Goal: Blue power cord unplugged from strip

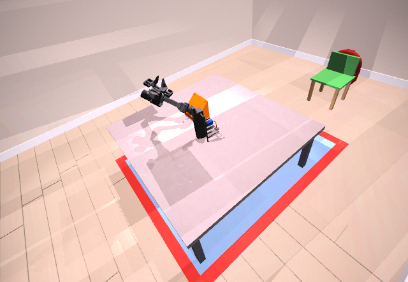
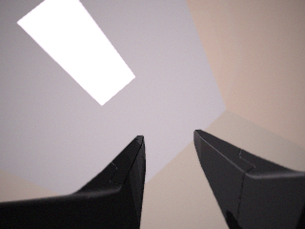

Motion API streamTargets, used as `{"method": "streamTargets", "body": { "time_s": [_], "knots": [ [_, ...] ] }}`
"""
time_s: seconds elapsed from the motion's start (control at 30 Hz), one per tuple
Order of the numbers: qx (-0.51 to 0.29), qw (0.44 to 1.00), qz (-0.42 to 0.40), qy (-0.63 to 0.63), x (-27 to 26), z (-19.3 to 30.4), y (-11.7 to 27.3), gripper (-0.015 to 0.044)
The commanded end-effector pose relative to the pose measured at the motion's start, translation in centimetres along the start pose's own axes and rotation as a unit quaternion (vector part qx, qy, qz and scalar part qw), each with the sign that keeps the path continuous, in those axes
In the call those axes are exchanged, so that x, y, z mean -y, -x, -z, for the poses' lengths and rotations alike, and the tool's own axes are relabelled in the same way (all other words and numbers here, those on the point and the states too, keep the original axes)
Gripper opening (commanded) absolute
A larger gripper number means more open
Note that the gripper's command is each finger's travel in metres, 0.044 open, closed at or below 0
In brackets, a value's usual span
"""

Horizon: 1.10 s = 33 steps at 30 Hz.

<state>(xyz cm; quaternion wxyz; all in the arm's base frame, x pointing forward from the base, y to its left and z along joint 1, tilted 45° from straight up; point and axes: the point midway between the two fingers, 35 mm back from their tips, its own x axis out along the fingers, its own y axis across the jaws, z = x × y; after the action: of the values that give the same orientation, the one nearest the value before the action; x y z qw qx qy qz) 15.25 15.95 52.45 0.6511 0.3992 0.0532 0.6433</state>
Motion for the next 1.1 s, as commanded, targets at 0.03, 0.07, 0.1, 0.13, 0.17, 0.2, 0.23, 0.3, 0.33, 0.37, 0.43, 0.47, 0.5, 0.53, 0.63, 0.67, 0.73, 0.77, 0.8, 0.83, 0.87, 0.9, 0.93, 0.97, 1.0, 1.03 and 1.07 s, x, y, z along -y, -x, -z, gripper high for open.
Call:
{"method": "streamTargets", "body": {
  "time_s": [0.03,0.07,0.1,0.13,0.17,0.2,0.23,0.3,0.33,0.37,0.43,0.47,0.5,0.53,0.63,0.67,0.73,0.77,0.8,0.83,0.87,0.9,0.93,0.97,1.0,1.03,1.07],
  "knots": [
    [0.045,0.994,0.095,-0.025,8.7,-1.6,-2.0,0.016],
    [0.049,0.992,0.115,-0.026,10.3,-1.5,-2.2,0.016],
    [0.051,0.989,0.137,-0.027,11.9,-1.4,-2.4,0.016],
    [0.052,0.986,0.159,-0.027,13.5,-1.2,-2.6,0.016],
    [0.051,0.982,0.182,-0.027,15.1,-0.9,-2.7,0.016],
    [0.048,0.977,0.205,-0.026,16.7,-0.5,-2.8,0.016],
    [0.043,0.972,0.23,-0.024,18.3,0.0,-2.8,0.016],
    [0.029,0.96,0.278,-0.018,21.3,1.2,-2.8,0.016],
    [0.017,0.953,0.302,-0.01,22.7,1.9,-2.7,0.016],
    [0.004,0.946,0.325,-0.002,24.1,2.6,-2.6,0.016],
    [-0.027,0.928,0.37,0.016,26.8,4.2,-2.2,0.016],
    [-0.045,0.918,0.393,0.026,28.1,5.0,-2.0,0.016],
    [-0.065,0.907,0.414,0.036,29.3,5.9,-1.6,0.016],
    [-0.087,0.895,0.434,0.046,30.5,6.9,-1.2,0.016],
    [-0.161,0.854,0.489,0.08,33.6,9.9,0.2,0.016],
    [-0.19,0.837,0.504,0.092,34.5,10.9,0.7,0.016],
    [-0.251,0.801,0.531,0.116,36.2,13.1,2.0,0.016],
    [-0.283,0.782,0.541,0.128,36.9,14.1,2.7,0.016],
    [-0.316,0.761,0.549,0.14,37.6,15.2,3.4,0.016],
    [-0.35,0.739,0.555,0.152,38.1,16.2,4.2,0.016],
    [-0.385,0.716,0.559,0.164,38.6,17.2,5.0,0.016],
    [-0.42,0.691,0.561,0.176,39.1,18.2,5.8,0.016],
    [-0.456,0.666,0.561,0.187,39.4,19.2,6.7,0.016],
    [-0.491,0.639,0.558,0.197,39.7,20.1,7.5,0.016],
    [-0.526,0.614,0.554,0.2,40.2,21.4,8.5,0.016],
    [-0.55,0.596,0.549,0.202,40.5,22.3,9.2,0.016],
    [-0.57,0.579,0.547,0.204,40.6,22.9,9.8,0.016]
  ]
}}
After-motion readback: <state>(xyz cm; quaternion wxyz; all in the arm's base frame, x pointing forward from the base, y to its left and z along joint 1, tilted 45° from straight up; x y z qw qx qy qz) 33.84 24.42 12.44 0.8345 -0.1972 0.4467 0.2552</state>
